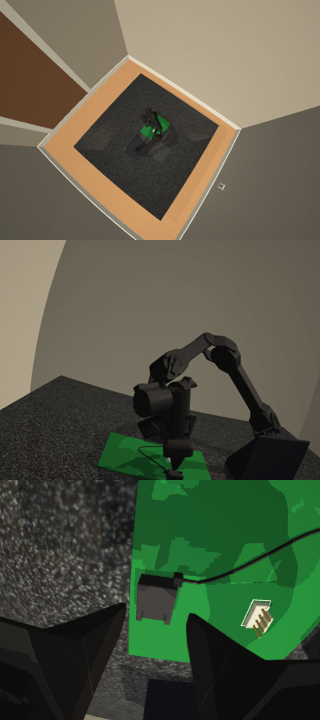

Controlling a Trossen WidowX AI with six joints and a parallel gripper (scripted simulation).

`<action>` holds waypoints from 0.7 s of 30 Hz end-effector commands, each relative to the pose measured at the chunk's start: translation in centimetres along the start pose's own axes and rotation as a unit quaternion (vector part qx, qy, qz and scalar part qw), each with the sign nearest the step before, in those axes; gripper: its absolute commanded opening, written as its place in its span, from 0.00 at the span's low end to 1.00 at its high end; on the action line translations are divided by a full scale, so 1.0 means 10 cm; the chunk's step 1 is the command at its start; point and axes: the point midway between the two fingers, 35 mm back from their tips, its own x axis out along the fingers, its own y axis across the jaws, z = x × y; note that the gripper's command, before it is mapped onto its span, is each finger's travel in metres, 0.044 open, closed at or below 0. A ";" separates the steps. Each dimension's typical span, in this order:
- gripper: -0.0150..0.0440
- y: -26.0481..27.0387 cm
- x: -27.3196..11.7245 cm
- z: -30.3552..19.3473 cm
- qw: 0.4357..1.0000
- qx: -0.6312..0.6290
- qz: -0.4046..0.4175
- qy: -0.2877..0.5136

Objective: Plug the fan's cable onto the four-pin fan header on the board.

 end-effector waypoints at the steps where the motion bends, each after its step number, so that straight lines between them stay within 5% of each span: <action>1: 0.61 -0.02 0.11 0.01 1.000 -0.003 -0.005 0.003; 21: 0.61 -0.02 0.35 0.06 1.000 -0.003 -0.006 0.003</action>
